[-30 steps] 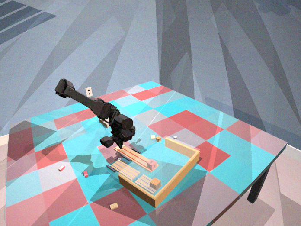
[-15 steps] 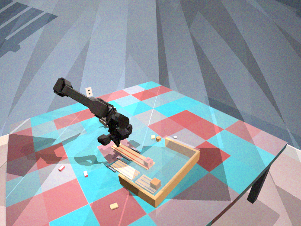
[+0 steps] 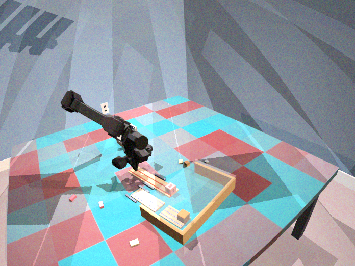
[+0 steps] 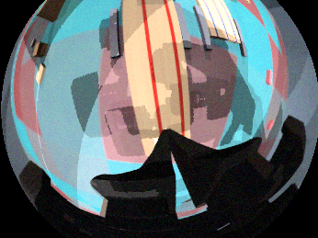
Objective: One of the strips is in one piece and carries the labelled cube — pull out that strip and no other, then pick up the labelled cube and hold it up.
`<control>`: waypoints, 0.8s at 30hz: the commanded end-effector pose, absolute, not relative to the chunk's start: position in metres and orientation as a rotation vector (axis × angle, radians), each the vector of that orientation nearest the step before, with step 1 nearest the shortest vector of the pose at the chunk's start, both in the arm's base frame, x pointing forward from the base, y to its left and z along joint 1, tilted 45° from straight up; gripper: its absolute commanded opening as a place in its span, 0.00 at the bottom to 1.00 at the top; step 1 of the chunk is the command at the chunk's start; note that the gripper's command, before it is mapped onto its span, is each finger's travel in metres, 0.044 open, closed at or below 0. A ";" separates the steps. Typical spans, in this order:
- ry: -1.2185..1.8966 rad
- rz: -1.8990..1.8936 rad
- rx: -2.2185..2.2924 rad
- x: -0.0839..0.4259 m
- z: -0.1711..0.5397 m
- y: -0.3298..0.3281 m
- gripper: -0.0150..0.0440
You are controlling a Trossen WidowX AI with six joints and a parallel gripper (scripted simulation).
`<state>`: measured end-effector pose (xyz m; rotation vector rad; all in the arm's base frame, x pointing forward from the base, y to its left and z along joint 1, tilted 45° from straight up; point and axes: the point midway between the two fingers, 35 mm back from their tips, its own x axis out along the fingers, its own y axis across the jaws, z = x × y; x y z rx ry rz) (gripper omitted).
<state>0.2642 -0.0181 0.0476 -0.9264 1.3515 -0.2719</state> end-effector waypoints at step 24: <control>1.374 -0.277 -0.937 0.221 0.048 -0.040 0.25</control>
